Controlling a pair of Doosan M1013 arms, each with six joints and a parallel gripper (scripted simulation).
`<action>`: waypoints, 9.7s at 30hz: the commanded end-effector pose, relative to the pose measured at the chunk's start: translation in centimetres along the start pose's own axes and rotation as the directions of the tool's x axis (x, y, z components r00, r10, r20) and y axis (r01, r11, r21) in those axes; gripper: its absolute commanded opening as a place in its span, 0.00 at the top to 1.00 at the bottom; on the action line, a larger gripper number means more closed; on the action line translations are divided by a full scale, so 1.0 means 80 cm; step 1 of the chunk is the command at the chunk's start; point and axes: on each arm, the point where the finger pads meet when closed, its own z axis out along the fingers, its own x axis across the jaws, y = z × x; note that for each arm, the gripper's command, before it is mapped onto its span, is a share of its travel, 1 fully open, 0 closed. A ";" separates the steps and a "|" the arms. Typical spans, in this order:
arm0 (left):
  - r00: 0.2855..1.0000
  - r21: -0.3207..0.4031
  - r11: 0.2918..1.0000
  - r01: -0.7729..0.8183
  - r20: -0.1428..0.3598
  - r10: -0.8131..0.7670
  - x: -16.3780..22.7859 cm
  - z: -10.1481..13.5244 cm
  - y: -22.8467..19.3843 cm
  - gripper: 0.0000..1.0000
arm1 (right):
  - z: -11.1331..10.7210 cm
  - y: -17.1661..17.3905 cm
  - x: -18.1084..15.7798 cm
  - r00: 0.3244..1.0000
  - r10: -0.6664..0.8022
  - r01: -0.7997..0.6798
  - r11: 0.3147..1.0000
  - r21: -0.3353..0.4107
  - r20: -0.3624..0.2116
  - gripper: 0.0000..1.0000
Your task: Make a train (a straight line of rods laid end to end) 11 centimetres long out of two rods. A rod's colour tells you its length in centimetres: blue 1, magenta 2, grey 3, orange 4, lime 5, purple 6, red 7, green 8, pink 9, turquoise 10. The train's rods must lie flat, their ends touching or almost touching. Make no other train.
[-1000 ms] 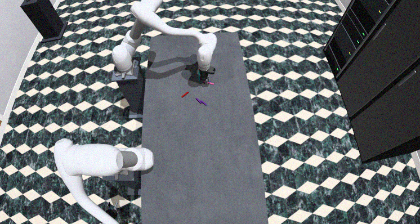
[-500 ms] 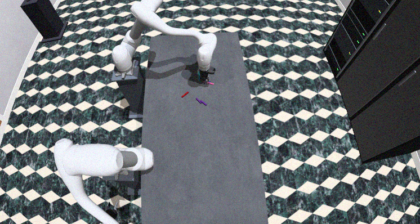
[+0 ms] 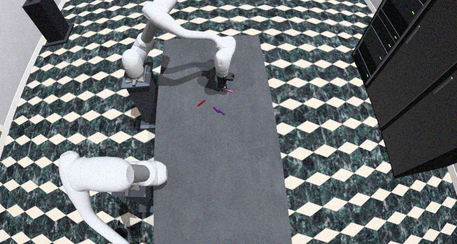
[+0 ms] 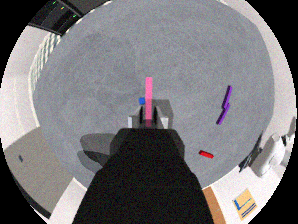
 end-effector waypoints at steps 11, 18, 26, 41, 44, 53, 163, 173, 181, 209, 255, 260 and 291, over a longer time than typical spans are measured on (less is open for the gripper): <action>1.000 -0.003 1.000 0.000 0.002 0.000 -0.005 0.003 0.003 0.76 | 0.000 0.000 0.003 1.000 0.006 -0.006 1.000 -0.007 -0.011 0.00; 1.000 -0.003 1.000 0.000 0.002 0.000 -0.005 0.003 0.003 0.76 | 0.000 0.000 0.003 1.000 0.006 -0.006 1.000 -0.007 -0.011 0.00; 1.000 -0.003 1.000 0.000 0.002 0.000 -0.005 0.003 0.003 0.76 | 0.000 0.000 0.003 1.000 0.006 -0.006 1.000 -0.007 -0.011 0.00; 1.000 -0.003 1.000 0.000 0.002 0.000 -0.005 0.003 0.003 0.76 | 0.000 0.000 0.003 1.000 0.006 -0.006 1.000 -0.007 -0.011 0.00; 1.000 -0.004 1.000 0.000 0.002 0.000 -0.005 0.000 0.004 0.76 | 0.000 0.000 0.003 1.000 0.006 -0.006 1.000 -0.007 -0.011 0.00; 1.000 0.002 1.000 0.000 0.003 0.000 -0.005 -0.054 0.000 0.76 | 0.000 0.000 0.003 1.000 0.006 -0.006 1.000 -0.007 -0.011 0.00; 1.000 -0.001 1.000 -0.001 0.002 0.001 0.074 -0.014 0.002 0.76 | 0.000 0.000 0.003 1.000 0.006 -0.006 1.000 -0.007 -0.011 0.00; 1.000 -0.001 1.000 -0.001 0.002 0.001 0.074 -0.014 0.002 0.76 | 0.000 0.000 0.003 1.000 0.006 -0.006 1.000 -0.007 -0.011 0.00; 1.000 -0.001 1.000 -0.002 0.002 0.002 0.077 -0.014 0.001 0.76 | 0.000 0.000 0.003 1.000 0.006 -0.006 1.000 -0.007 -0.011 0.00; 1.000 -0.001 1.000 -0.002 0.002 0.002 0.078 -0.014 0.001 0.76 | 0.000 0.000 0.003 1.000 0.006 -0.006 1.000 -0.007 -0.011 0.00; 1.000 -0.002 1.000 -0.002 0.002 0.002 0.078 0.002 0.002 0.76 | 0.000 0.000 0.003 1.000 0.006 -0.006 1.000 -0.007 -0.011 0.00; 1.000 -0.002 1.000 -0.002 0.002 0.002 0.078 0.002 0.002 0.76 | 0.000 0.000 0.003 1.000 0.006 -0.006 1.000 -0.007 -0.011 0.00; 1.000 -0.002 1.000 -0.002 0.002 0.002 0.078 0.002 0.002 0.46 | 0.000 0.000 0.003 1.000 0.006 -0.006 1.000 -0.007 -0.011 0.00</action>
